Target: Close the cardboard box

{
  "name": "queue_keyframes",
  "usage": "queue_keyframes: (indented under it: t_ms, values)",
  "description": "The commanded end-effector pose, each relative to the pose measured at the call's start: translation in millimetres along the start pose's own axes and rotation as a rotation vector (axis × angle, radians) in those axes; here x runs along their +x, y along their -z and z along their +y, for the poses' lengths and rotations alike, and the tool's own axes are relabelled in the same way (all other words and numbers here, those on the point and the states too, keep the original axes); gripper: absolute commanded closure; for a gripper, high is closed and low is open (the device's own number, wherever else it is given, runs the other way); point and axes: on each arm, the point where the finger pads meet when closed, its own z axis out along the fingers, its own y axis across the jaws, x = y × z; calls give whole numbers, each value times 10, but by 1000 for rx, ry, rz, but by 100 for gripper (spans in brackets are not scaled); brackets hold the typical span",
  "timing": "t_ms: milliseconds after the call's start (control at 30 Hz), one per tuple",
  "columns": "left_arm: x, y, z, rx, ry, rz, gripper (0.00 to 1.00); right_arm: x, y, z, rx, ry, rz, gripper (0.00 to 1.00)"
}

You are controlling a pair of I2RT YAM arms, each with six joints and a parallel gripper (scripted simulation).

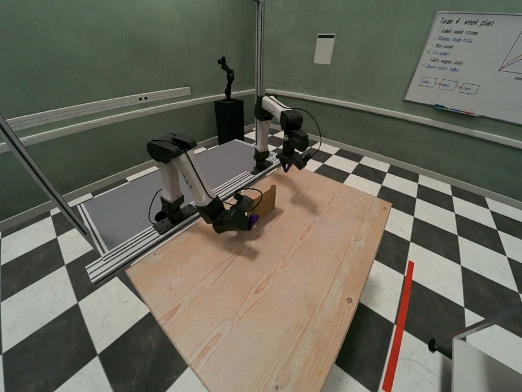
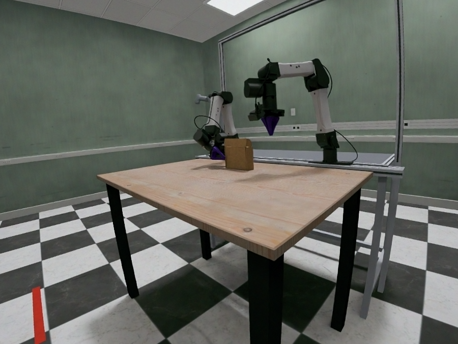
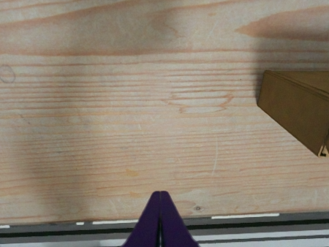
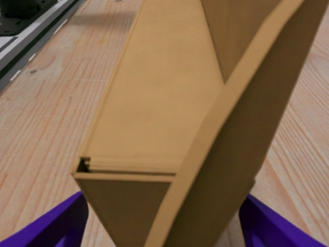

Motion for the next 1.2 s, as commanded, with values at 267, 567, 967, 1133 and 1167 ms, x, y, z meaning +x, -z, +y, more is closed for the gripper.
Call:
queue_keyframes:
  t_ms: [267, 567, 967, 1133, 1167]
  values:
    - [-26, 35, 13, 7, -4, -19, 99, -99, 69, -35, 10, 34, -17, 20]
    - [-26, 35, 13, 7, -4, -19, 99, -137, 162, -77, 15, 49, -20, 20]
    - [-26, 35, 13, 7, -4, -19, 99, -118, 257, -75, 14, 43, -18, 20]
    - [-26, 35, 13, 7, -4, -19, 99, -97, 303, -64, 12, 36, -17, 20]
    - [-26, 35, 13, 7, -4, -19, 99, -113, 318, -63, 14, 42, -18, 20]
